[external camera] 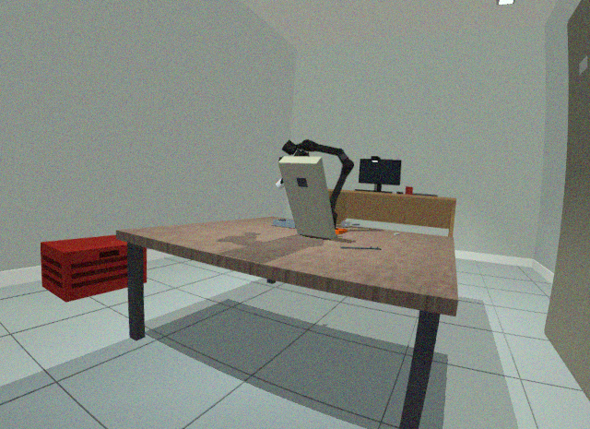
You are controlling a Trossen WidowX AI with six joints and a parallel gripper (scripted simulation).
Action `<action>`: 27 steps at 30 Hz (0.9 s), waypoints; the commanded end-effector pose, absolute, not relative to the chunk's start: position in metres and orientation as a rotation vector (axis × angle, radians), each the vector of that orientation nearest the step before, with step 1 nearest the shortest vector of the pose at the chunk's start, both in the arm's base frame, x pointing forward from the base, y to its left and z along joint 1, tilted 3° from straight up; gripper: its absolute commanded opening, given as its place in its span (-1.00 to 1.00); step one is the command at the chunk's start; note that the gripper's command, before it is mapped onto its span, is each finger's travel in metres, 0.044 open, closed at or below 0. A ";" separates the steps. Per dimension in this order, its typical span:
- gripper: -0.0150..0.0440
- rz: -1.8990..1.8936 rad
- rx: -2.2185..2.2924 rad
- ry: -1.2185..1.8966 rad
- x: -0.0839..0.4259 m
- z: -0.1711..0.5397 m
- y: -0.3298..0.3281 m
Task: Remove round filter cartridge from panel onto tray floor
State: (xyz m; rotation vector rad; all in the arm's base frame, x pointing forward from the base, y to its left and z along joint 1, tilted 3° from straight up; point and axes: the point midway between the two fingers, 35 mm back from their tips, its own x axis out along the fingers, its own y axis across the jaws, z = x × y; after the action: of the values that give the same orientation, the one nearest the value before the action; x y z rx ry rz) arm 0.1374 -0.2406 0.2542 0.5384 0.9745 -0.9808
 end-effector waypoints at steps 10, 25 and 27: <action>-0.49 -1.179 0.639 0.922 0.084 0.211 -0.267; -0.49 -1.407 0.758 0.855 0.014 0.155 -0.273; -0.49 -1.437 0.774 0.846 0.005 0.148 -0.272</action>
State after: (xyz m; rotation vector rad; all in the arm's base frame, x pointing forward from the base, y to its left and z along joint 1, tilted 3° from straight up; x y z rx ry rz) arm 0.0175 -0.2730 0.1559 0.7624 0.8624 -1.3928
